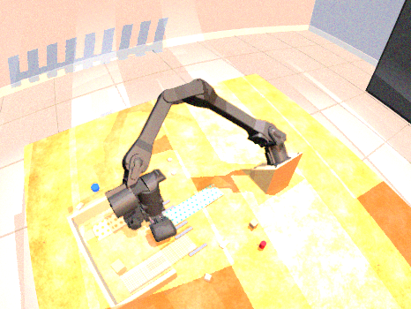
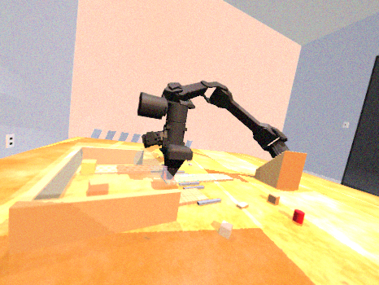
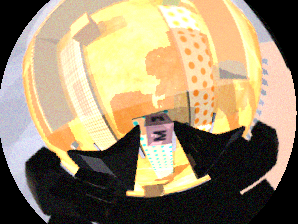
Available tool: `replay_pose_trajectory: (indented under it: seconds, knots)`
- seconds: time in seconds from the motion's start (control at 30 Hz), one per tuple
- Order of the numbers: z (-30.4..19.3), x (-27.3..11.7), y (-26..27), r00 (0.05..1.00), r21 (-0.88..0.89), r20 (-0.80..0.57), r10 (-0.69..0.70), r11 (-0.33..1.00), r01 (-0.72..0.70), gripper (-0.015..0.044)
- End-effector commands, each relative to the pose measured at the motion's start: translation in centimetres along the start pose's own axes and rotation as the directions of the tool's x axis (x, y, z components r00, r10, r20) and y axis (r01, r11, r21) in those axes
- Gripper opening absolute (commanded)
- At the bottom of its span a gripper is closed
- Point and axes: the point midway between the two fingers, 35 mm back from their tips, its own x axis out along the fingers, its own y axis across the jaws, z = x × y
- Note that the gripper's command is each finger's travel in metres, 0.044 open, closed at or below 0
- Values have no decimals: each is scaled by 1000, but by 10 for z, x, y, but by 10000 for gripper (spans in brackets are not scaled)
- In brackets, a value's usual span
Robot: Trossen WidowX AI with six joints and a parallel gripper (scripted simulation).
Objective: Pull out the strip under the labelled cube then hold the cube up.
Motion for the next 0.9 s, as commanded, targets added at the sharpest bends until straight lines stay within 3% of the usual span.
replay_pose_trajectory:
  seconds: [0.0,0.27,0.4,0.87]
  knots:
    - [0,-1,0,1000,0,2,0,1000,0,171]
    - [0,-1,0,1000,0,2,0,1000,0,98]
    - [1,-2,2,1000,-8,7,9,1000,-8,0]
    - [-46,-36,6,1000,-14,5,10,1000,-10,0]
